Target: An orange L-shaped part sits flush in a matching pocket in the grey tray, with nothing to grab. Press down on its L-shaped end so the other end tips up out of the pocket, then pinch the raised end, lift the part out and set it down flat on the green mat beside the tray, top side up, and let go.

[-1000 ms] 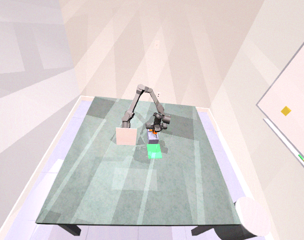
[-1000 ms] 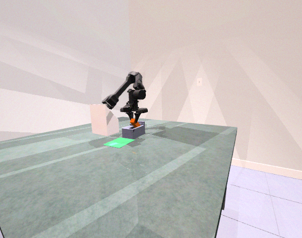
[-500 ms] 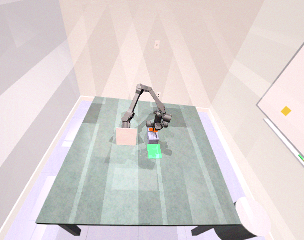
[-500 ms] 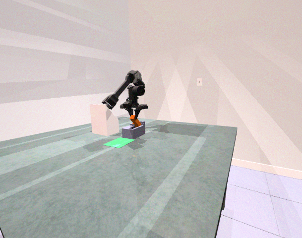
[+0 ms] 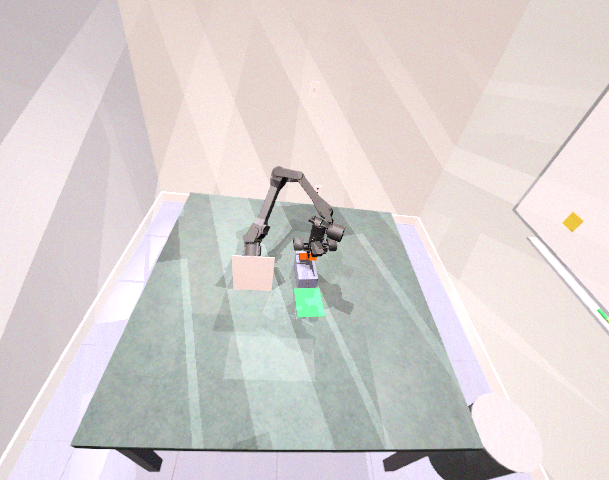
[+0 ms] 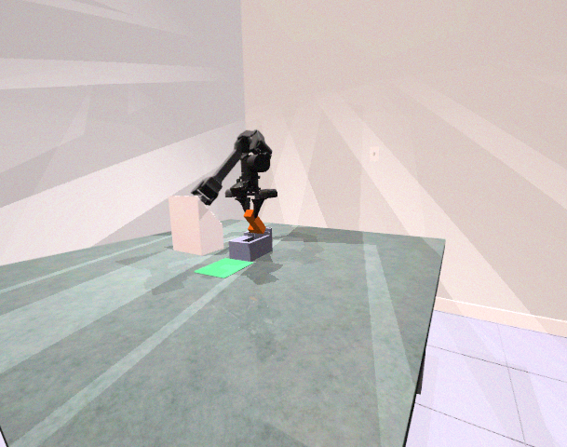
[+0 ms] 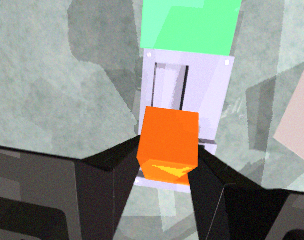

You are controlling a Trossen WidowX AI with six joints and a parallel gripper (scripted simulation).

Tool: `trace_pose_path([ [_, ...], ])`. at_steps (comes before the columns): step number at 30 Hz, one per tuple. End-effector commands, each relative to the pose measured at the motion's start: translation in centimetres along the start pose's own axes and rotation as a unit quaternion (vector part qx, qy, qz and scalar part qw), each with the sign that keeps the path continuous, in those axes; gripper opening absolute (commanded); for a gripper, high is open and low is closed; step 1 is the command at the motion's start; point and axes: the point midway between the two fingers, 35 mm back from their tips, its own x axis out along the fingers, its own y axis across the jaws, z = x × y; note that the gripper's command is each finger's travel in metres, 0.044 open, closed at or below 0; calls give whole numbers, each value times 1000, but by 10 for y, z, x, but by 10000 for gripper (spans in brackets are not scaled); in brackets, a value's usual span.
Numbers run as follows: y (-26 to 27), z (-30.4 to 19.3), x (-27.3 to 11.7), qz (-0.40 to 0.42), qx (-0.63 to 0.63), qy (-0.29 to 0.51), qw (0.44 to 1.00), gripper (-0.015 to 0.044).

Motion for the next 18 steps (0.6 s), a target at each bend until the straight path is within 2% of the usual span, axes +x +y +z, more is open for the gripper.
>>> trace_pose_path([
  [1, 2, 0, -8, 2, -4, -4, 1000, 0],
  [18, 1, 13, -16, 2, -4, -4, 1000, 0],
])
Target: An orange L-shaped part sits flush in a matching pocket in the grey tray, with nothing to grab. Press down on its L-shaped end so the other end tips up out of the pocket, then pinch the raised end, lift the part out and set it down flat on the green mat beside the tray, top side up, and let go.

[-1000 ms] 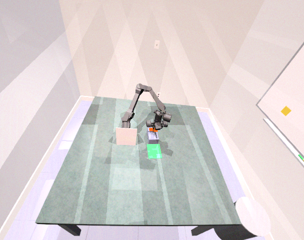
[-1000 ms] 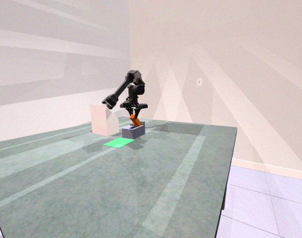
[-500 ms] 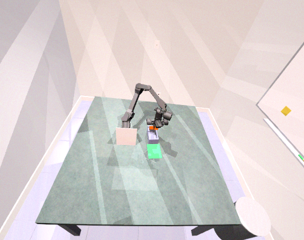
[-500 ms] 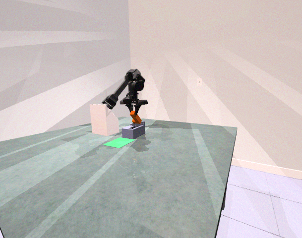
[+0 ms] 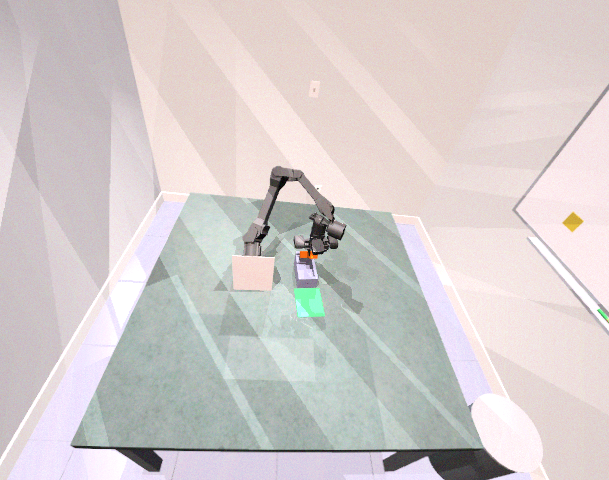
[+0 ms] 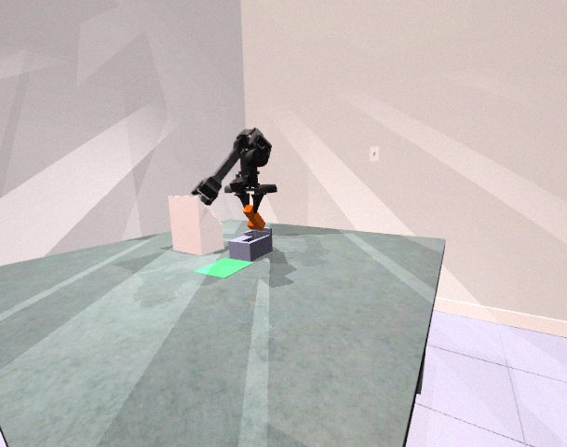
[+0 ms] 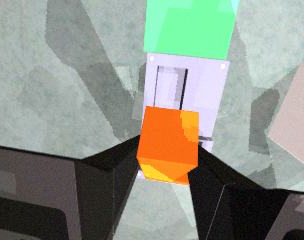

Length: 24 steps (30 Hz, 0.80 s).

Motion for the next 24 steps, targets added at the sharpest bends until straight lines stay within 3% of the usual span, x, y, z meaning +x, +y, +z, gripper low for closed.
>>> trace_pose_path([
  [1, 0, 13, 0, -1, -1, -3, 1000, 0],
  [24, -10, 112, 1, 0, -1, -5, 1000, 0],
])
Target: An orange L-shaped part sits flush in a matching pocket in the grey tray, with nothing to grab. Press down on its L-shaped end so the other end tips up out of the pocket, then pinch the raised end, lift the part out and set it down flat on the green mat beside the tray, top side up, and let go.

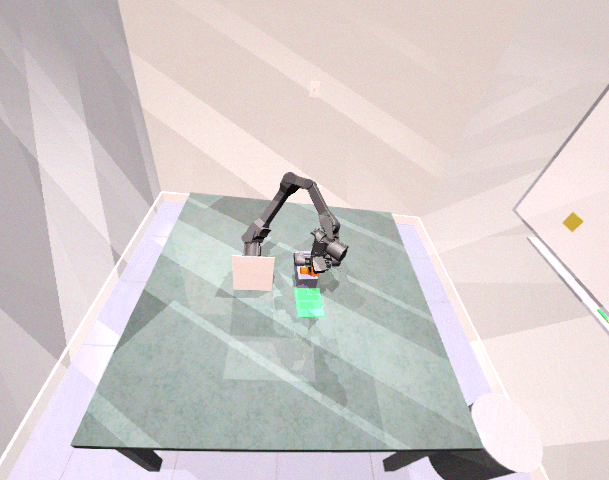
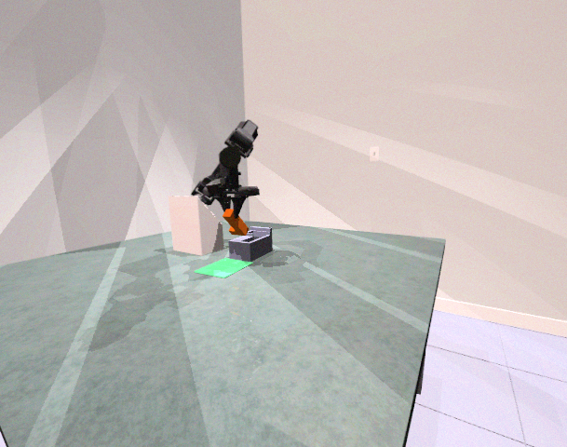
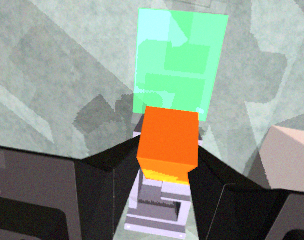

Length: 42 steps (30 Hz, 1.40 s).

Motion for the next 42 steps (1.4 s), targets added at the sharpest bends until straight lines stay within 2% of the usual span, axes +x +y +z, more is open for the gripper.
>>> trace_pose_path([
  [1, -1, 20, -1, 0, -3, -3, 1000, 0],
  [13, -4, 67, -1, 0, -3, -5, 1000, 0],
  [42, -4, 67, 36, 0, -3, -4, 1000, 0],
])
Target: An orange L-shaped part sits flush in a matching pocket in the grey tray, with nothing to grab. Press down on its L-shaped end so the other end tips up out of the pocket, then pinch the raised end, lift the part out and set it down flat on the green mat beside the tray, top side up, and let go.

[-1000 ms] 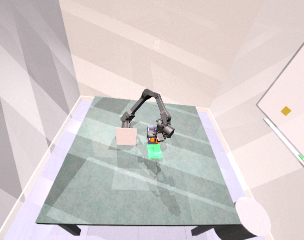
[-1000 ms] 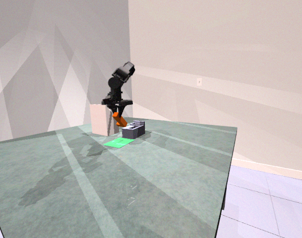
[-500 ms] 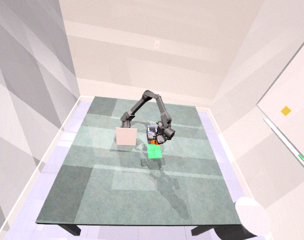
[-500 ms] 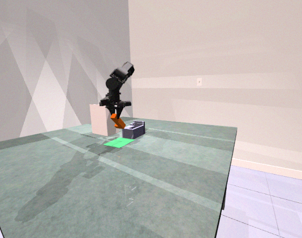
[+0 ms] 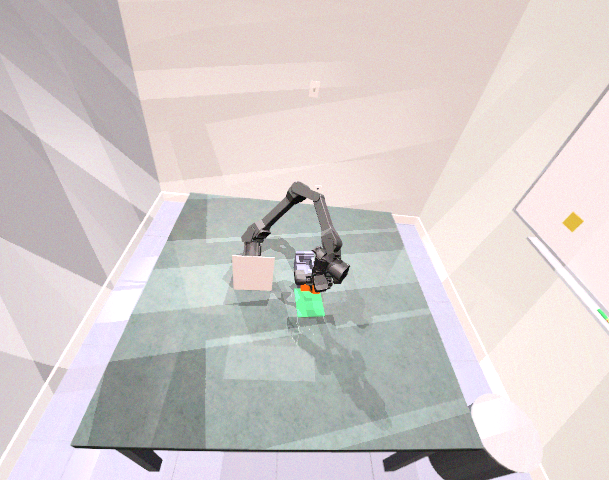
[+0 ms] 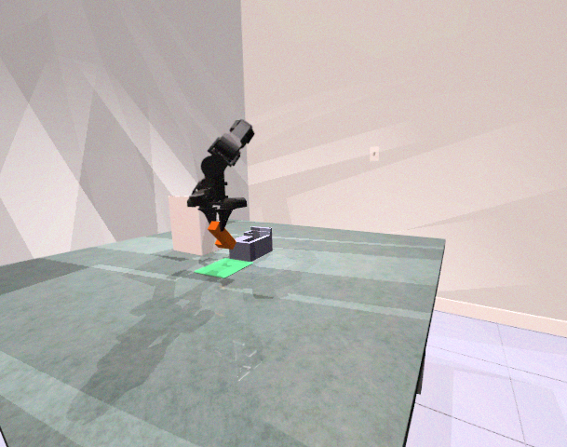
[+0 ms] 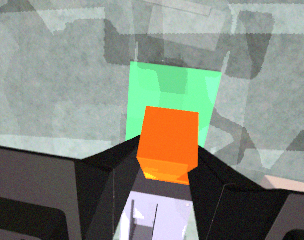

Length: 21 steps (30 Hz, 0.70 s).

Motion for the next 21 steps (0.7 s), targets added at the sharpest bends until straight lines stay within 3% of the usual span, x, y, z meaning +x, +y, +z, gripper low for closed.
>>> trace_pose_path([
  [1, -2, -1, 10, -1, 5, 5, 1000, 0],
  [21, -2, -2, 42, -1, 5, 6, 1000, 0],
])
